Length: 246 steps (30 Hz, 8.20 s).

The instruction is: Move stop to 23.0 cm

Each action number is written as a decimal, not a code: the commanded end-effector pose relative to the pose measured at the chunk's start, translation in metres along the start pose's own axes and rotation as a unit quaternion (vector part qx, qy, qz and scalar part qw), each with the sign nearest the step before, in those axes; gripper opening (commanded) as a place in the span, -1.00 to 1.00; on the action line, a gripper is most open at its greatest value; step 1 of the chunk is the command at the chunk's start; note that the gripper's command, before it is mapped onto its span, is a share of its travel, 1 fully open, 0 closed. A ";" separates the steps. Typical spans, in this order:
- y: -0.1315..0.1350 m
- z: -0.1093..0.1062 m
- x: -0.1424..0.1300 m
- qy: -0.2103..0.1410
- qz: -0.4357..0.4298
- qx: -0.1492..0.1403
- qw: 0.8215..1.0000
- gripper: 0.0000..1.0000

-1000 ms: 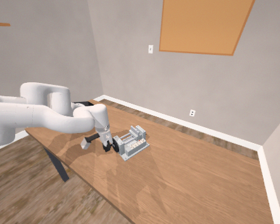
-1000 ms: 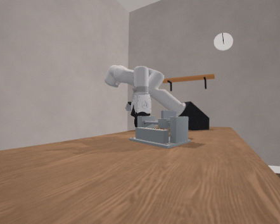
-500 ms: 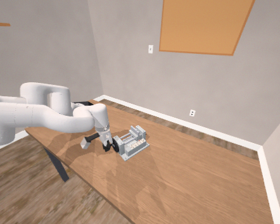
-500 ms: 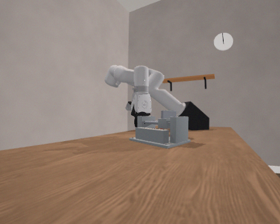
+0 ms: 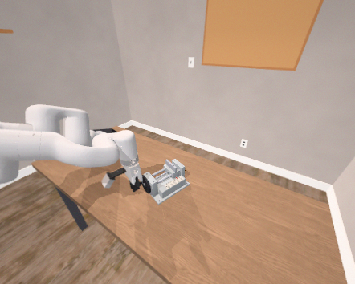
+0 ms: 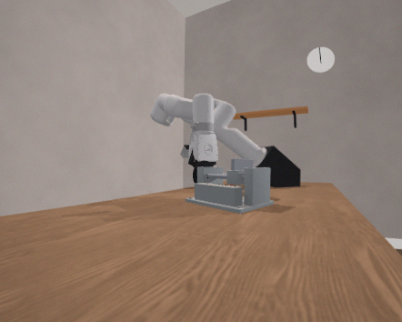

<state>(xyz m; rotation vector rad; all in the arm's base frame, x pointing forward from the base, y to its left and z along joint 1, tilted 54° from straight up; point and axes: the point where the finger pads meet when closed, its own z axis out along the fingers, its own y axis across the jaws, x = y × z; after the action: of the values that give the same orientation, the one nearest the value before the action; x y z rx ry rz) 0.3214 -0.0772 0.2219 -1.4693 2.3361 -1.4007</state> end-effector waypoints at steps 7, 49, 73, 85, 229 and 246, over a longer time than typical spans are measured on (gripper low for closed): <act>0.001 -0.005 0.000 -0.001 0.000 0.001 1.000 -0.88; -0.013 -0.039 0.000 -0.001 0.000 0.001 1.000 -0.88; -0.055 -0.034 0.000 -0.001 0.000 0.001 1.000 -0.88; -0.063 -0.014 0.000 -0.001 0.000 0.001 1.000 -0.88; -0.024 0.021 0.000 -0.001 0.000 0.001 1.000 -0.88; -0.011 0.015 0.000 -0.001 0.000 0.001 1.000 -0.88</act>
<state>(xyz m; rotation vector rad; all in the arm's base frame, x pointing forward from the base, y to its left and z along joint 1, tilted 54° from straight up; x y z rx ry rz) 0.3391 -0.0904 0.2217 -1.4686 2.3359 -1.4009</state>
